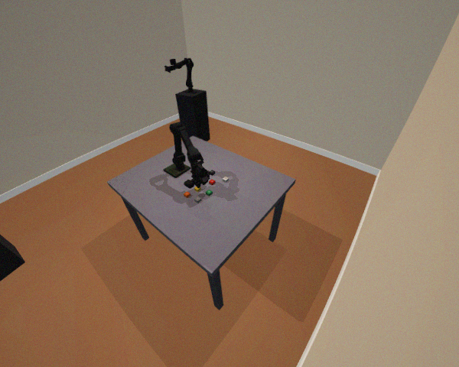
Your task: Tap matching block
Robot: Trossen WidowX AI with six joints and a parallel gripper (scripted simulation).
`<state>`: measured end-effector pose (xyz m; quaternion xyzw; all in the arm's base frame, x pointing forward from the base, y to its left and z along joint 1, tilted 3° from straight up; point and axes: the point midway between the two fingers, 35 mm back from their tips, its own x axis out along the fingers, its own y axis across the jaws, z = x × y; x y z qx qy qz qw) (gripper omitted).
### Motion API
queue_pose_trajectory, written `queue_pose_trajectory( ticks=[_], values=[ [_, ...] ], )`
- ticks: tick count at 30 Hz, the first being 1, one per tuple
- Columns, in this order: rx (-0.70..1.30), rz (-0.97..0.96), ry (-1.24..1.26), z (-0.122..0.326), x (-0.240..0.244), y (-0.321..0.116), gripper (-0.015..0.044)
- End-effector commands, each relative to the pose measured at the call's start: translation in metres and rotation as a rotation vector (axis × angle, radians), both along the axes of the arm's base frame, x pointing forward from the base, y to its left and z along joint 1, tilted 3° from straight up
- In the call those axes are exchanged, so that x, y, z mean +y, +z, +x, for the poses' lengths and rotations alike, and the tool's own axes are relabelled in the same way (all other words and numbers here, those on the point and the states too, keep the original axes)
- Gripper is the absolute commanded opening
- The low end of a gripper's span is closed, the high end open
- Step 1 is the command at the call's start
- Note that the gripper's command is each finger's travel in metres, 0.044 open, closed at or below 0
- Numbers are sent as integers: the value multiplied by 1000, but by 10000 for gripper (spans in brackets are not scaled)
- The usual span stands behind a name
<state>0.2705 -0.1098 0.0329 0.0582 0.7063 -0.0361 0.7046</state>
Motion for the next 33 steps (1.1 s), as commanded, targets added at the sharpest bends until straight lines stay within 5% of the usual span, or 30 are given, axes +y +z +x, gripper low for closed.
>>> queue_pose_trajectory(
  ticks=[1, 13, 27, 33],
  values=[
    [4, 5, -4, -1, 1, -5, 20],
    [4, 5, -4, -1, 0, 25, 20],
    [-5, 19, -3, 32, 177, 87, 387],
    [1, 30, -3, 5, 260, 116, 400]
  ],
)
